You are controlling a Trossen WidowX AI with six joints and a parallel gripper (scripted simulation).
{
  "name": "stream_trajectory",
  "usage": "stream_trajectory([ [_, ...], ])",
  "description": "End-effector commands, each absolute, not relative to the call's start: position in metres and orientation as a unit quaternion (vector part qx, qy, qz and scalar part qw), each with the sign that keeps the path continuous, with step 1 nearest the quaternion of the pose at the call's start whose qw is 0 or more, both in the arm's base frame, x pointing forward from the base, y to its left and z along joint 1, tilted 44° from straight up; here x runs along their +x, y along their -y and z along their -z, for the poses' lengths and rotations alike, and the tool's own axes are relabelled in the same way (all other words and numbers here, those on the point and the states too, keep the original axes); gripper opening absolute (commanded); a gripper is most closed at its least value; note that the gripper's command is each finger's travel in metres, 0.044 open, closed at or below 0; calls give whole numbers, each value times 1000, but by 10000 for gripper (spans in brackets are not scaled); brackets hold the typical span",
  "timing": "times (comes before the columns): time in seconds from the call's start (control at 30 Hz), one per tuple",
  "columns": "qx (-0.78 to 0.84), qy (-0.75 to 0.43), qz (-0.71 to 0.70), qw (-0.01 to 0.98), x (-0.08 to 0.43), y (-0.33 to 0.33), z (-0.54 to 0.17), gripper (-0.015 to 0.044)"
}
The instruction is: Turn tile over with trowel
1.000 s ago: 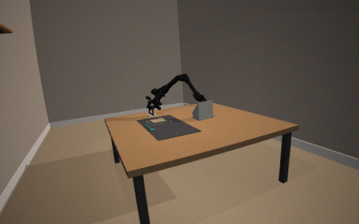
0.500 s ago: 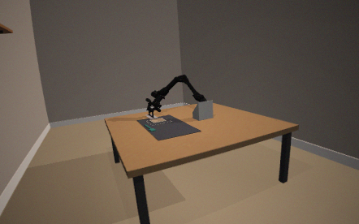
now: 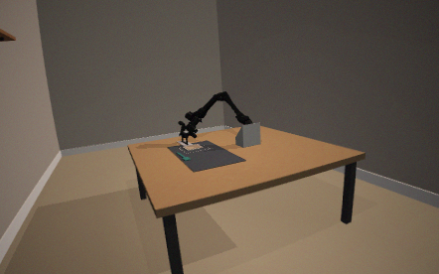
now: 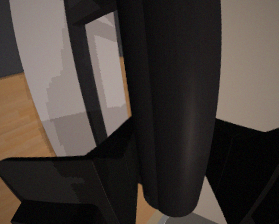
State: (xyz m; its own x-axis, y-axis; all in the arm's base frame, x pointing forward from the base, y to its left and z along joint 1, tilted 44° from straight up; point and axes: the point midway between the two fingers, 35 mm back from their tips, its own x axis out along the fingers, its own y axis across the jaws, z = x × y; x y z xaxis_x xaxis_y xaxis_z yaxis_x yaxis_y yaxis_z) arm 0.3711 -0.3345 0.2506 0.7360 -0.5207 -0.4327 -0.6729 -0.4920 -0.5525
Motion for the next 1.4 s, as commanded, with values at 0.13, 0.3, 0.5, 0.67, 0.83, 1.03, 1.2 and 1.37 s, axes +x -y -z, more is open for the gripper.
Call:
stream_trajectory([
  [0.13,-858,-345,-110,366,374,322,-237,0],
  [0.3,-858,-345,-110,366,374,322,-239,0],
  [0.5,-857,-345,-109,366,374,320,-261,0],
  [0.67,-858,-345,-109,366,374,318,-280,0],
  [0.83,-858,-345,-109,366,373,316,-289,0],
  [1.03,-858,-345,-109,366,373,316,-289,0],
  [1.2,-858,-345,-109,366,373,316,-289,0],
  [1.37,-858,-342,-116,365,377,314,-285,0],
])
